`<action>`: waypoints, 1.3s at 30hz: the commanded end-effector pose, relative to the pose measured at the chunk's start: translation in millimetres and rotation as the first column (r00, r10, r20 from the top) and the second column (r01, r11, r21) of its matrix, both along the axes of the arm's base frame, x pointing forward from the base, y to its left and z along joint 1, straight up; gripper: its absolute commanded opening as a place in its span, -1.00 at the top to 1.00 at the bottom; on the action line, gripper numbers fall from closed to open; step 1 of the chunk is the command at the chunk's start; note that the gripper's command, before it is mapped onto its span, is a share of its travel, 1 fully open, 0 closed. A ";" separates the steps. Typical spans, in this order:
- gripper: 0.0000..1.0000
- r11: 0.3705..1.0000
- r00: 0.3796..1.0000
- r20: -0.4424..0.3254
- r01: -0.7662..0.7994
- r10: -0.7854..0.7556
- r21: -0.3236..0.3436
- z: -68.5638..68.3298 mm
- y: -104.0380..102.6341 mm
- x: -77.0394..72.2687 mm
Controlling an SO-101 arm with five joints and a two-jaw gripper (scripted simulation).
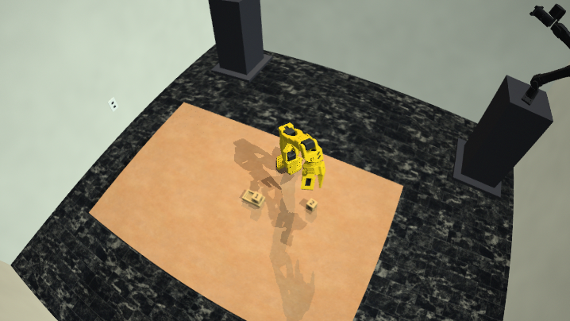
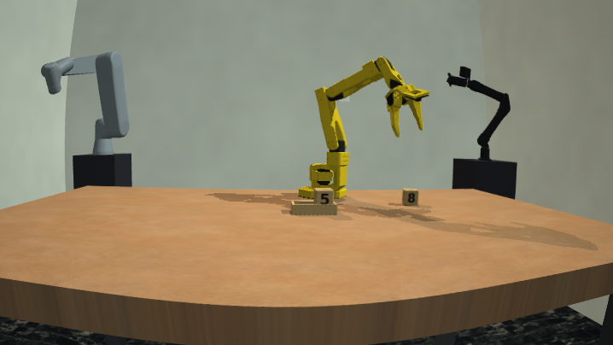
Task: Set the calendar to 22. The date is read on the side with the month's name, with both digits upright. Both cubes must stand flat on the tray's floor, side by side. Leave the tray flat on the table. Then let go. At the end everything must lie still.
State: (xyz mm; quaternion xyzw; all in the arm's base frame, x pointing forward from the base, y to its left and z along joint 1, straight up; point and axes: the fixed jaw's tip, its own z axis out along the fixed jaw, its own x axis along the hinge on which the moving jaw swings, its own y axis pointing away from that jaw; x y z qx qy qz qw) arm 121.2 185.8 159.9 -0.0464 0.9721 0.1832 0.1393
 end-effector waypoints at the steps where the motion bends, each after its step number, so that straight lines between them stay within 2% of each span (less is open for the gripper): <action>1: 0.30 0.997 0.995 0.071 -0.067 0.065 0.035 13.3 0.1 0.2; 12: 0.30 0.953 0.937 0.170 -0.297 0.304 -0.067 11.7 -0.9 -0.4; 14: 0.30 0.953 0.937 0.170 -0.297 0.304 -0.067 11.7 -0.9 -0.4; 19: 0.30 0.904 0.879 0.211 -0.408 0.428 -0.130 10.8 -1.6 -0.6; 24: 0.30 0.831 0.795 0.245 -0.517 0.555 -0.204 9.8 -2.6 -0.7; 29: 0.30 0.734 0.685 0.267 -0.615 0.678 -0.287 8.7 -3.8 -0.6; 31: 0.30 0.734 0.685 0.267 -0.615 0.678 -0.287 8.7 -3.8 -0.6; 39: 0.30 0.528 0.454 0.270 -0.732 0.849 -0.430 6.7 -6.2 0.0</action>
